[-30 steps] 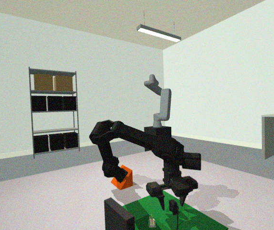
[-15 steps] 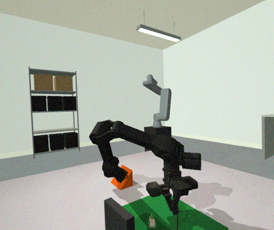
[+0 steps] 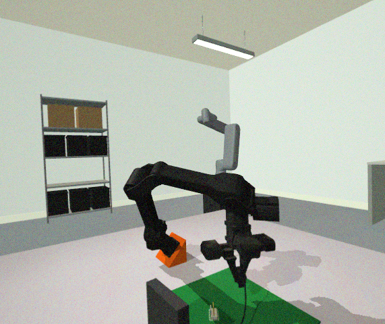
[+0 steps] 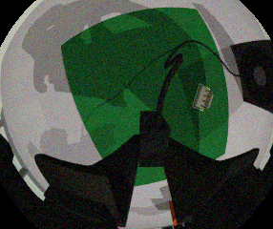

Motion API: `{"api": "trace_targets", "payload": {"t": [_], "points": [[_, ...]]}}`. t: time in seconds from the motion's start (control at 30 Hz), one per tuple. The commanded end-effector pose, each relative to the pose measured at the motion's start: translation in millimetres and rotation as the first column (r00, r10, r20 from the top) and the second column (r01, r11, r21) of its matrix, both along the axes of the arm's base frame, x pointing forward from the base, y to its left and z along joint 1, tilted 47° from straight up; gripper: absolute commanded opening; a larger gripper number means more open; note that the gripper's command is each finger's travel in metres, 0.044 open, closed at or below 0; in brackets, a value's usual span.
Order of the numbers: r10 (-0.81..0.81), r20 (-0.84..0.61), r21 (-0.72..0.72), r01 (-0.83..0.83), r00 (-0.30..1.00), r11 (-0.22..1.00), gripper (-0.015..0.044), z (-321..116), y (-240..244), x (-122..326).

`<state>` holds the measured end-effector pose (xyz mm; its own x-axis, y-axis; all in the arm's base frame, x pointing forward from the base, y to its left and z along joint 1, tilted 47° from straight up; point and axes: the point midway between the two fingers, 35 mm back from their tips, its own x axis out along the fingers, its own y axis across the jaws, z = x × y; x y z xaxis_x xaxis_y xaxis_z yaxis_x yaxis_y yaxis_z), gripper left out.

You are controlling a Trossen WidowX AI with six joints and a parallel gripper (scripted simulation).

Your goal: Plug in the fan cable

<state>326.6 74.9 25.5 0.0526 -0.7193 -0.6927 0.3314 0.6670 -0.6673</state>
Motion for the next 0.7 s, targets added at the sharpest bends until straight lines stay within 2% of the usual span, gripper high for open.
{"api": "trace_targets", "payload": {"t": [0.0,0.13,0.67], "points": [[-0.095,0.100,0.009,0.094,0.990,0.995,0.0000,35,-31,5],[-0.172,0.180,0.020,0.171,0.969,0.985,0.0000,62,-59,4],[-0.176,0.184,0.021,0.175,0.967,0.984,0.0000,63,-61,4]]}}
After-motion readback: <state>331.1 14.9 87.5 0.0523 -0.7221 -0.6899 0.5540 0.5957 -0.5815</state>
